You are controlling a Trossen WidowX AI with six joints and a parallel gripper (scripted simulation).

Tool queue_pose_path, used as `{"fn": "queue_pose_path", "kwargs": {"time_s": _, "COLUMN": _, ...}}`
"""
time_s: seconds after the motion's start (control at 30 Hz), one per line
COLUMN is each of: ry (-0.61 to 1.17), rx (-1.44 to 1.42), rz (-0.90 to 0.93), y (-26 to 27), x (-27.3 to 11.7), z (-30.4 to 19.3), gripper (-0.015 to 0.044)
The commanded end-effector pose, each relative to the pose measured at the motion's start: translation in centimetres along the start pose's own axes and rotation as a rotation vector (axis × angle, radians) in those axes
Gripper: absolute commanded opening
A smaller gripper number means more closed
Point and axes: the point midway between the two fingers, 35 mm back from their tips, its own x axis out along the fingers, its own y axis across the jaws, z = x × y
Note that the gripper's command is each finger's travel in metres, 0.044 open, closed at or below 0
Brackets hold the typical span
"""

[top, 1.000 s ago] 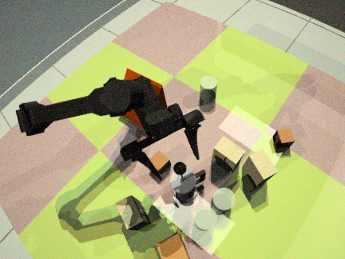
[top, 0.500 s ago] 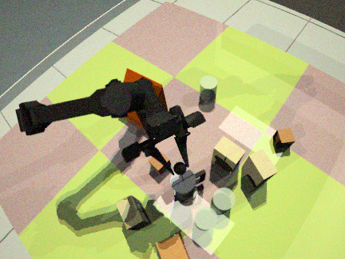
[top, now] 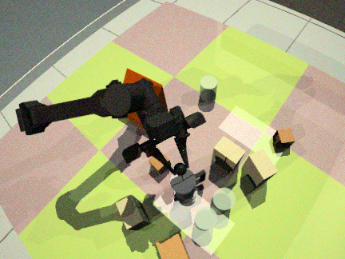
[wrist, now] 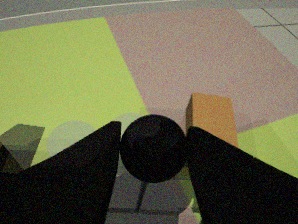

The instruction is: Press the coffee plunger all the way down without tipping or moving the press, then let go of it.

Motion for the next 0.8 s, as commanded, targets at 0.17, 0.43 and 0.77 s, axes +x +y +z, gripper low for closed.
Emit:
{"fn": "queue_pose_path", "kwargs": {"time_s": 0.17, "ry": 0.006, "rx": -0.003, "rz": 0.003, "y": 0.3, "x": 1.0, "z": -1.4, "gripper": 0.0115}}
{"fn": "queue_pose_path", "kwargs": {"time_s": 0.43, "ry": 0.007, "rx": -0.002, "rz": 0.004, "y": 0.5, "x": 1.8, "z": -2.4, "gripper": 0.0115}}
{"fn": "queue_pose_path", "kwargs": {"time_s": 0.77, "ry": 0.007, "rx": -0.002, "rz": 0.005, "y": 0.5, "x": 2.8, "z": -3.8, "gripper": 0.0115}}
